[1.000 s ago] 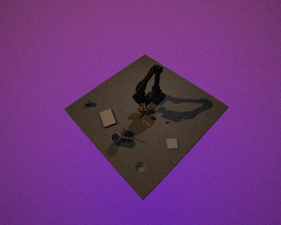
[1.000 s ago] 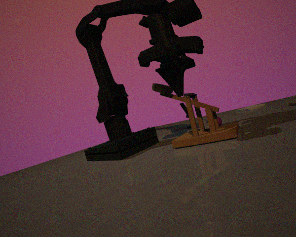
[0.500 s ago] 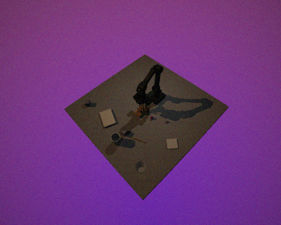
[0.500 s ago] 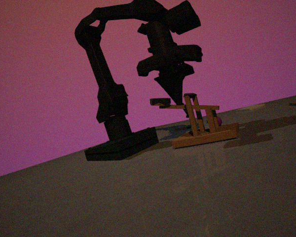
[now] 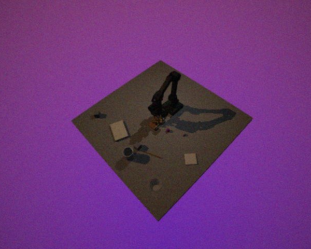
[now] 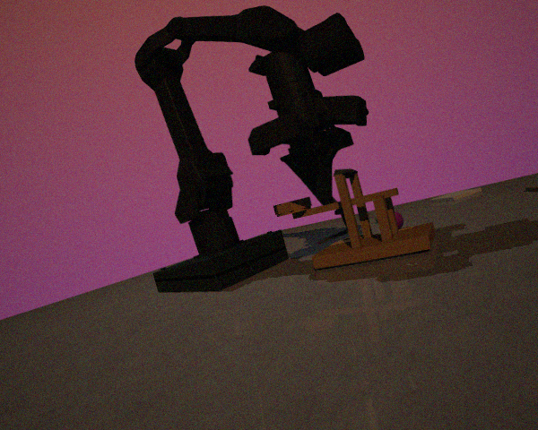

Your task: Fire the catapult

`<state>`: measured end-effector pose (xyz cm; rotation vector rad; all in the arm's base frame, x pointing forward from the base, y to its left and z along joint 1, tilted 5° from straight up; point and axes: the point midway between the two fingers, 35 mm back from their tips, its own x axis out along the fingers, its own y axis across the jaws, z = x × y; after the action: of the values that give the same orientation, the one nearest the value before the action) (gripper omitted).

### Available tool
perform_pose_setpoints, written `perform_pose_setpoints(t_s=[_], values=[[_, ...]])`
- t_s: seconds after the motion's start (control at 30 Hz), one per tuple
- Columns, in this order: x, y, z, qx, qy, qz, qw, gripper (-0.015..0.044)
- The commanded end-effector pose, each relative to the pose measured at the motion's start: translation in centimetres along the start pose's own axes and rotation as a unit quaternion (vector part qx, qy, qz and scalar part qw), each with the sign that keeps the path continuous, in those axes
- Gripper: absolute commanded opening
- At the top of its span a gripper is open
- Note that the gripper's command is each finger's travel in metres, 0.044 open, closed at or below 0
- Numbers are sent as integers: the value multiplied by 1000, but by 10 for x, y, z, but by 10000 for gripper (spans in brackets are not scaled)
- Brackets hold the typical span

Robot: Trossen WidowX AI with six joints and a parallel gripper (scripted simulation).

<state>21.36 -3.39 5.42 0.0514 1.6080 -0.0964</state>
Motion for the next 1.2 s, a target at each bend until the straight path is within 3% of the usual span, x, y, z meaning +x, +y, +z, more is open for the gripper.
perform_pose_setpoints(t_s=[0.0, 0.43, 0.73, 0.93, 0.97, 1.07, 1.17], values=[[9, 0, -6, -1, 9, 1, 1000, 0], [27, 0, -7, -1, 9, 1, 1000, 0], [17, 0, -1, 0, -7, 0, 1000, 0], [-19, 0, -39, -1, 9, 1, 1000, 157], [-1, 0, -25, 0, 13, 1, 1000, 184], [-1, 0, -25, 0, 13, 1, 1000, 263], [-19, 0, -21, 0, 11, 1, 1000, 341]])
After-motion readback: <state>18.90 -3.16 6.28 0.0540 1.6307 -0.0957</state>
